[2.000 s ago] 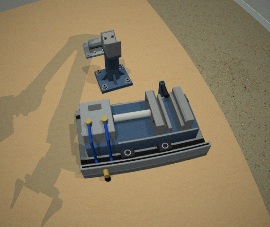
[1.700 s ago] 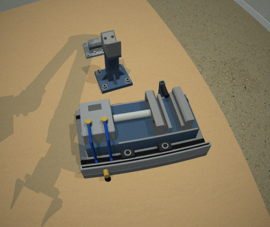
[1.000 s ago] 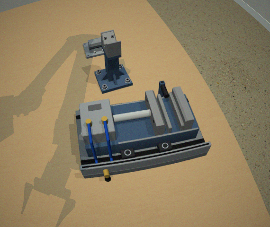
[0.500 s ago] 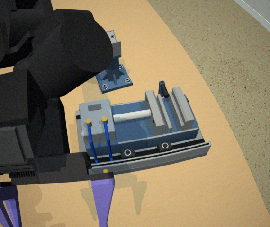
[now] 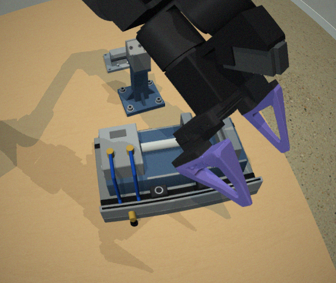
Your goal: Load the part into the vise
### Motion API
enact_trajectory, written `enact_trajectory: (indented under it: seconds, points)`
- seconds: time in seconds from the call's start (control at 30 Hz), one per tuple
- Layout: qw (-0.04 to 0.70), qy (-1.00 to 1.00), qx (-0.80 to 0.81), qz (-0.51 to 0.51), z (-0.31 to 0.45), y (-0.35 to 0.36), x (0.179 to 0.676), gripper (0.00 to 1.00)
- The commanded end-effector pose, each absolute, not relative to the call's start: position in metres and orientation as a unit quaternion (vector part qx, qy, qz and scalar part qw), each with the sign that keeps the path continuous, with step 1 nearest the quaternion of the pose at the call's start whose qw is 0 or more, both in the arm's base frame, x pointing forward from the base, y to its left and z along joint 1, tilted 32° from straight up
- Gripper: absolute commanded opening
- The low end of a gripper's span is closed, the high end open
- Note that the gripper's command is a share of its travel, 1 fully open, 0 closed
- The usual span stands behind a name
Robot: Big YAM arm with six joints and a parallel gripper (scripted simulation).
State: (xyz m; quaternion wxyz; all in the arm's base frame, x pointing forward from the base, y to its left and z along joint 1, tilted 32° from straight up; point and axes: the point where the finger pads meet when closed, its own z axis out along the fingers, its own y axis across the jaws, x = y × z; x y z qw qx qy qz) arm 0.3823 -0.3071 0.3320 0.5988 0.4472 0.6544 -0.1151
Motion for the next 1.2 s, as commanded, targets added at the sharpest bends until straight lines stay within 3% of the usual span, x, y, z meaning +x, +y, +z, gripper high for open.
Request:
enact_trajectory:
  seconds: [0.0,0.17,0.27,0.33,0.6,0.73,0.93,1.17]
  points:
    - [0.633,0.671,0.369,-0.115,0.380,-0.280,0.426,1.00]
    - [0.667,0.699,0.248,-0.078,0.427,-0.197,0.479,1.00]
    - [0.667,0.699,0.247,-0.078,0.427,-0.197,0.479,1.00]
    - [0.680,0.712,0.165,-0.053,0.454,-0.134,0.504,1.00]
    - [0.722,0.691,0.001,-0.002,0.521,-0.002,0.524,1.00]
    - [0.660,0.746,-0.084,-0.021,0.482,0.061,0.519,1.00]
    - [0.595,0.790,-0.147,-0.037,0.421,0.096,0.505,1.00]
    - [0.523,0.801,-0.285,-0.071,0.407,0.164,0.470,1.00]
